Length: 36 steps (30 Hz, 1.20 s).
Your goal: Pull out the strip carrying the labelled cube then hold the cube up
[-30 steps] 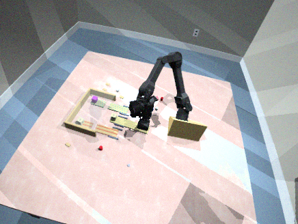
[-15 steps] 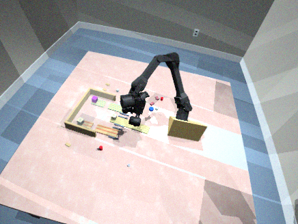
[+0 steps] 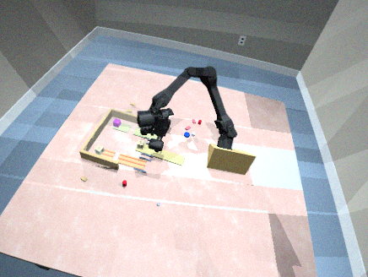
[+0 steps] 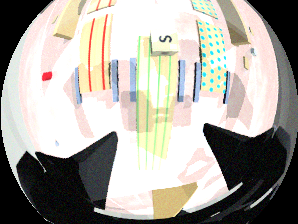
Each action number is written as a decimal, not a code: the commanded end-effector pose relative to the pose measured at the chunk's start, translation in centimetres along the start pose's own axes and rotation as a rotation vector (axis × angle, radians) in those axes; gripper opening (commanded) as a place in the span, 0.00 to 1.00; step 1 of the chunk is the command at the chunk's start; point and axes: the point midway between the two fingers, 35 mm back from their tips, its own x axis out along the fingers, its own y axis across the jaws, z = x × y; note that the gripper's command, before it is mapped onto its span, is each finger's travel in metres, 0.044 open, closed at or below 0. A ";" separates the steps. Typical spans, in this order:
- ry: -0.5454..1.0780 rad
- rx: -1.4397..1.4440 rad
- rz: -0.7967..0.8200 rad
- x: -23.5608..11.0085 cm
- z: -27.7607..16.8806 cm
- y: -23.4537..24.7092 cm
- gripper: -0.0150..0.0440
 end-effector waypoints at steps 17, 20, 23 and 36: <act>0.001 -0.002 -0.008 -0.6 7.0 -1.0 1.00; 0.001 -0.002 -0.008 -0.6 8.0 -1.1 1.00; 0.000 -0.001 -0.008 -0.5 9.0 -1.3 1.00; 0.000 -0.001 -0.008 1.0 9.6 -1.3 0.68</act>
